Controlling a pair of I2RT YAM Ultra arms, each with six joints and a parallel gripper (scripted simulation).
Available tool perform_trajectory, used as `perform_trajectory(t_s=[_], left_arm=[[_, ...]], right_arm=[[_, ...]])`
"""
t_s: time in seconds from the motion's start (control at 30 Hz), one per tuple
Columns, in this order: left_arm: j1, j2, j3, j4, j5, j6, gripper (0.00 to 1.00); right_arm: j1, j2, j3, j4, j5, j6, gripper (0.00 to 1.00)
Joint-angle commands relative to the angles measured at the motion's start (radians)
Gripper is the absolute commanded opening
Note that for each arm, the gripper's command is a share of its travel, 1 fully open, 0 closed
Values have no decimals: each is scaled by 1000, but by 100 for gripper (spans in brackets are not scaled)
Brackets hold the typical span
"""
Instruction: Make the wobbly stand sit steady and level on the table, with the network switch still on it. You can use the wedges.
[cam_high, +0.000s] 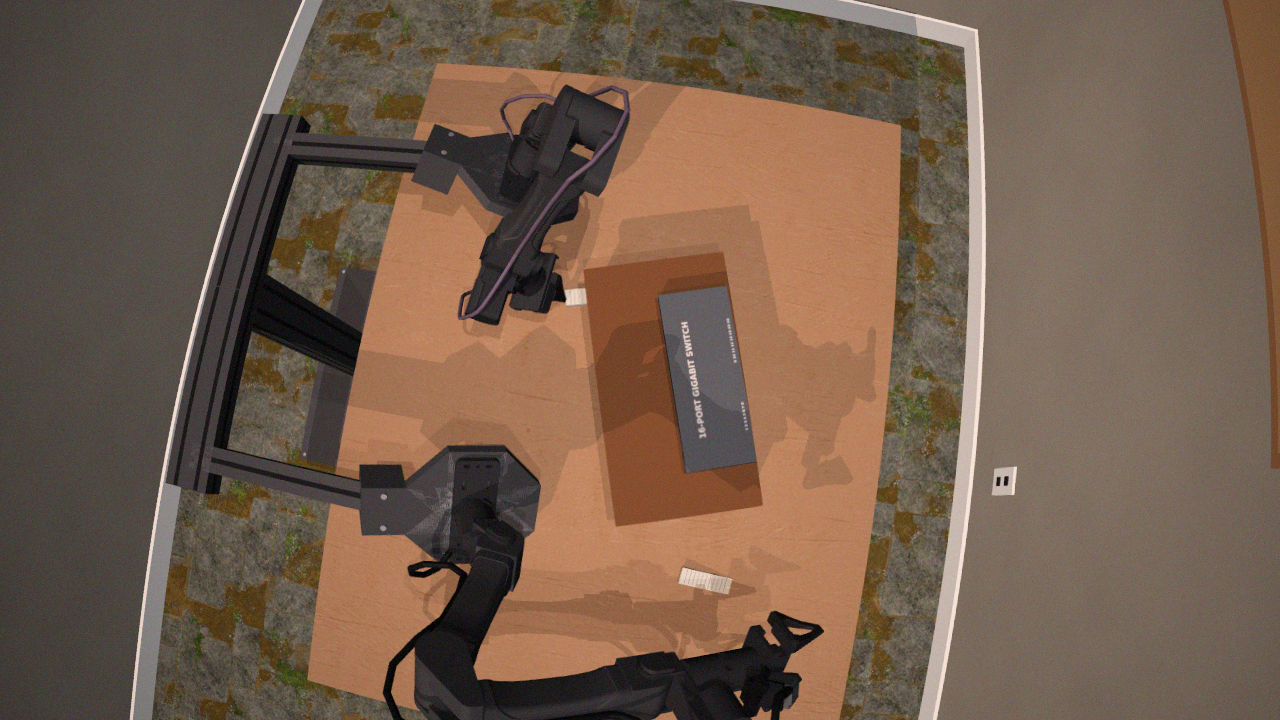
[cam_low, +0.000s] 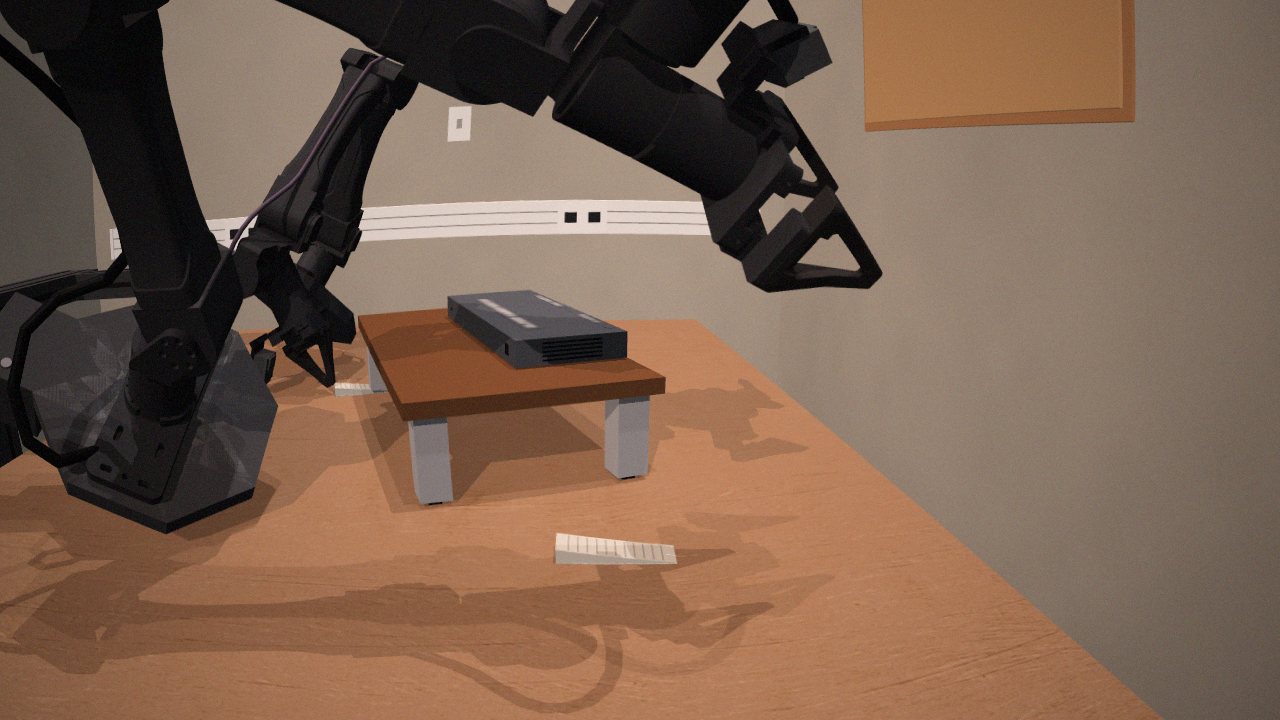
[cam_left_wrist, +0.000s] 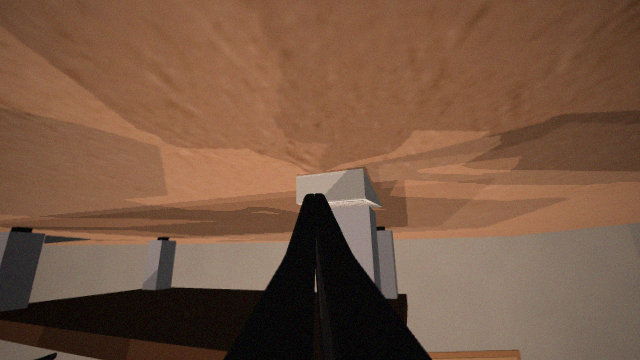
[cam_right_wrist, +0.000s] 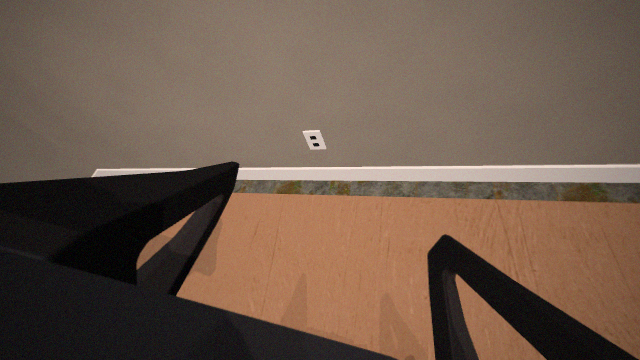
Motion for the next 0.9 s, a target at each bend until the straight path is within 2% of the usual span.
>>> perform_trajectory(t_s=[0.0, 0.3, 0.33, 0.63, 0.73, 0.8, 0.87], left_arm=[[-38, -34, 34, -68, 22, -45, 0], [-43, -37, 46, -54, 10, -33, 0], [-70, -58, 42, -143, 49, -96, 0], [-200, -94, 124, -377, 136, -240, 0], [-202, -71, 140, -345, 118, -221, 0], [-235, -106, 148, -431, 157, -273, 0], [-228, -91, 152, -389, 140, -253, 0]], right_arm=[[22, -37, 28, 28, -21, 3, 100], [22, -37, 28, 28, -21, 3, 100], [22, -37, 28, 28, -21, 3, 100], [22, -37, 28, 28, -21, 3, 100], [22, -37, 28, 28, -21, 3, 100], [22, -37, 28, 28, -21, 3, 100], [22, -37, 28, 28, -21, 3, 100]])
